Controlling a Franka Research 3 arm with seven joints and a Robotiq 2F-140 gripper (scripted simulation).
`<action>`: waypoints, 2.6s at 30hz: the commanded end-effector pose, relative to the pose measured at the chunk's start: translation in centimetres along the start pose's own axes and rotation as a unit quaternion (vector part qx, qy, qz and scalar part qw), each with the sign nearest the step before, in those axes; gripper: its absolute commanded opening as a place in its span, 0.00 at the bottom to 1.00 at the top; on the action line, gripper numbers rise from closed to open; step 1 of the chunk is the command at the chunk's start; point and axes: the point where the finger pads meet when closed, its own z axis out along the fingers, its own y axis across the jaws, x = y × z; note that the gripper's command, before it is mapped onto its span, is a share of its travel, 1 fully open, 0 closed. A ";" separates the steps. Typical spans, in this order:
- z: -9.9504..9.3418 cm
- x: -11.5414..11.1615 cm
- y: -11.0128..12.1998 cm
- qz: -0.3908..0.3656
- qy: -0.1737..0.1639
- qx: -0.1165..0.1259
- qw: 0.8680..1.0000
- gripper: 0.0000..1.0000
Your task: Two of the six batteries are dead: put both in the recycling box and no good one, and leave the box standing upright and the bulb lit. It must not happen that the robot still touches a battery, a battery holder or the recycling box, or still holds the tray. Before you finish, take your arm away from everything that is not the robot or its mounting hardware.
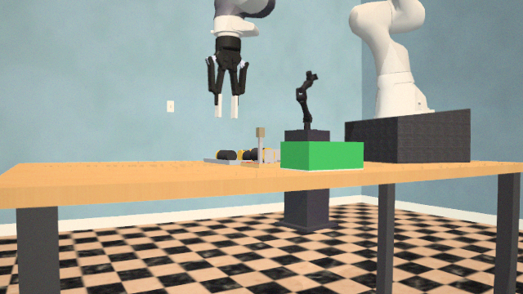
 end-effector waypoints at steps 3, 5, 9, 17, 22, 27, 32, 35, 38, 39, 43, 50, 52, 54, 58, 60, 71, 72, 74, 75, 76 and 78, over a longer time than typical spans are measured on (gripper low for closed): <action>0.3 0.2 0.1 0.006 0.006 0.007 1.000 0.29; 0.3 0.2 0.1 0.006 0.006 0.007 1.000 0.29; 0.3 0.2 0.1 -0.008 0.006 0.007 1.000 0.29; 0.3 0.2 0.1 -0.060 0.006 0.007 0.998 0.29; 0.3 0.2 0.1 -0.062 0.006 0.007 0.998 0.29; 0.5 0.2 0.1 -0.062 0.006 0.007 0.998 0.29; 4.3 0.3 0.1 -0.062 0.006 0.007 0.998 0.29; 7.0 0.3 0.0 -0.062 0.006 0.007 0.998 0.29; 7.4 0.3 0.0 -0.062 0.006 0.007 0.998 0.29; 7.4 0.3 0.0 -0.062 0.006 0.007 0.998 0.29; 7.4 0.3 0.0 -0.062 0.006 0.007 0.998 0.29; 7.4 0.3 0.0 -0.062 0.006 0.007 0.998 0.29; 7.4 0.3 0.0 -0.062 0.006 0.007 0.998 0.29; 7.4 0.3 0.0 -0.062 0.006 0.007 0.998 0.29; 7.4 0.3 0.0 -0.062 0.006 0.007 0.998 0.29; 7.4 0.3 0.0 -0.062 0.006 0.007 0.998 0.29; 7.4 0.3 0.0 -0.062 0.006 0.007 0.998 0.29; 7.4 0.3 0.0 -0.062 0.006 0.007 0.998 0.29; 7.4 0.3 0.1 -0.062 0.006 0.007 0.998 0.29; 7.4 0.3 0.1 -0.062 0.006 0.007 0.998 0.29; 7.4 0.3 0.1 -0.062 0.006 0.007 0.998 0.29; 7.4 0.3 0.2 -0.062 0.006 0.007 0.998 0.29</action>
